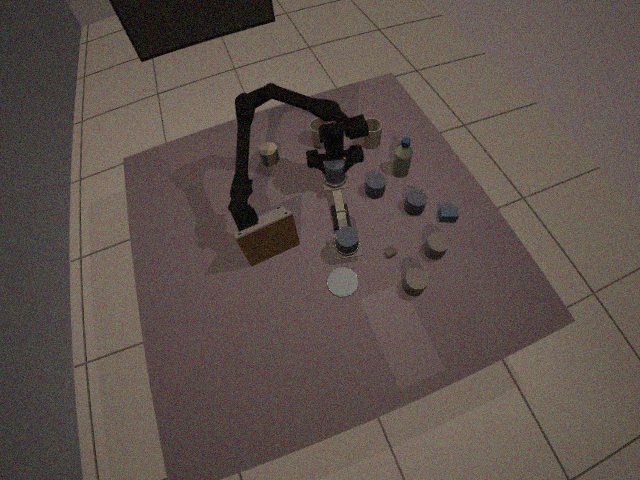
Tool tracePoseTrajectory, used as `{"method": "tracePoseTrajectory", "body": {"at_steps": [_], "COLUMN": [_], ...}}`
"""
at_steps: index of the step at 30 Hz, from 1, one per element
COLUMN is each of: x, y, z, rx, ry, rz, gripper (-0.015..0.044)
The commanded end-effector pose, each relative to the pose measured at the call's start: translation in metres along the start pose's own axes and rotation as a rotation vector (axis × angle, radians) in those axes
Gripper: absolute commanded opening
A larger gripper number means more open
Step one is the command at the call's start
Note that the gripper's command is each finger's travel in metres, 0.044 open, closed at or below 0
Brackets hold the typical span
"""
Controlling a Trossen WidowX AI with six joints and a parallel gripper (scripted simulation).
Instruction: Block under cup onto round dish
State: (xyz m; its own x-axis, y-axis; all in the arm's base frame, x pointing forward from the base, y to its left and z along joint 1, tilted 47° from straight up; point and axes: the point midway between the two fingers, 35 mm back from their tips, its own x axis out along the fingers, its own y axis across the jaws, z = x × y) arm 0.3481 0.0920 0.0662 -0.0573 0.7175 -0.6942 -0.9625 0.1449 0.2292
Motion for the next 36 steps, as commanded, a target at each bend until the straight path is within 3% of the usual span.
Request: {"method": "tracePoseTrajectory", "body": {"at_steps": [1,36], "x": [-0.008,-0.052], "y": [-0.004,-0.003], "z": [0.002,0.001], "rx": [-0.014,-0.014], "ry": [-0.002,-0.001], "rz": [-0.014,-0.013], "gripper": [0.0,0.0]}}
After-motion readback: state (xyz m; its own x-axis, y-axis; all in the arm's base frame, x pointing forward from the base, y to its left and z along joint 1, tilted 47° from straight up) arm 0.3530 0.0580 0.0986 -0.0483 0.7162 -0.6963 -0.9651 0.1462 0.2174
